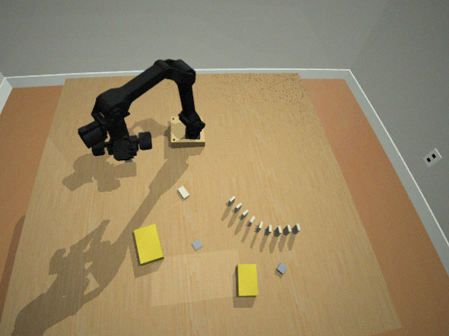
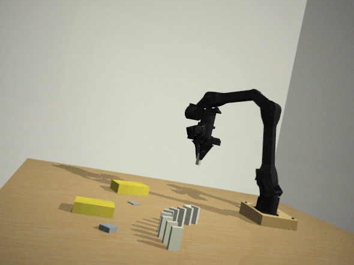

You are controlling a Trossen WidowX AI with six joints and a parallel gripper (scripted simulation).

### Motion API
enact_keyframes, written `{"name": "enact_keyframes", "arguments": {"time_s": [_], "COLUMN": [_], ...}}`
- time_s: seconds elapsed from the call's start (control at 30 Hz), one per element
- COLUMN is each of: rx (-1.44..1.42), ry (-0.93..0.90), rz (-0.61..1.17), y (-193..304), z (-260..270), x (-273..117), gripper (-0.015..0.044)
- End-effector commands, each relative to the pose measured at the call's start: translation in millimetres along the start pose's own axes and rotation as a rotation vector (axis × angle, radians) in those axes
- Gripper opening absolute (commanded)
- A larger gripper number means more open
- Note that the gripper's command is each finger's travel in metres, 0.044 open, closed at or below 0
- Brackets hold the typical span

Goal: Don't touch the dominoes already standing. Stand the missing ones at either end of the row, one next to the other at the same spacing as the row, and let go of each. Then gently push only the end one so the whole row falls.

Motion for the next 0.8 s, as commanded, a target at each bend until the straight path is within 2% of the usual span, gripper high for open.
{"name": "enact_keyframes", "arguments": {"time_s": [0.0,0.2,0.43,0.77], "rx": [-0.017,-0.138,-0.283,-0.49], "ry": [-0.016,-0.012,-0.015,-0.033], "rz": [0.005,0.002,-0.007,-0.021], "y": [-9.0,-88.6,-163.9,-216.4], "z": [4.2,46.4,124.4,269.1], "x": [1.3,-0.3,-2.5,-6.7], "gripper": [0.0107,0.0107,0.0107,0.0107]}}
Point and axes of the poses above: the point midway between the two fingers, 35 mm back from their tips, its own x axis out along the fingers, its own z axis across the jaws, y = z × x, the point moved 2 cm from there along -x, back along the fingers, and after that the axes turned 14 degrees about -x, right-handed, at the moved point
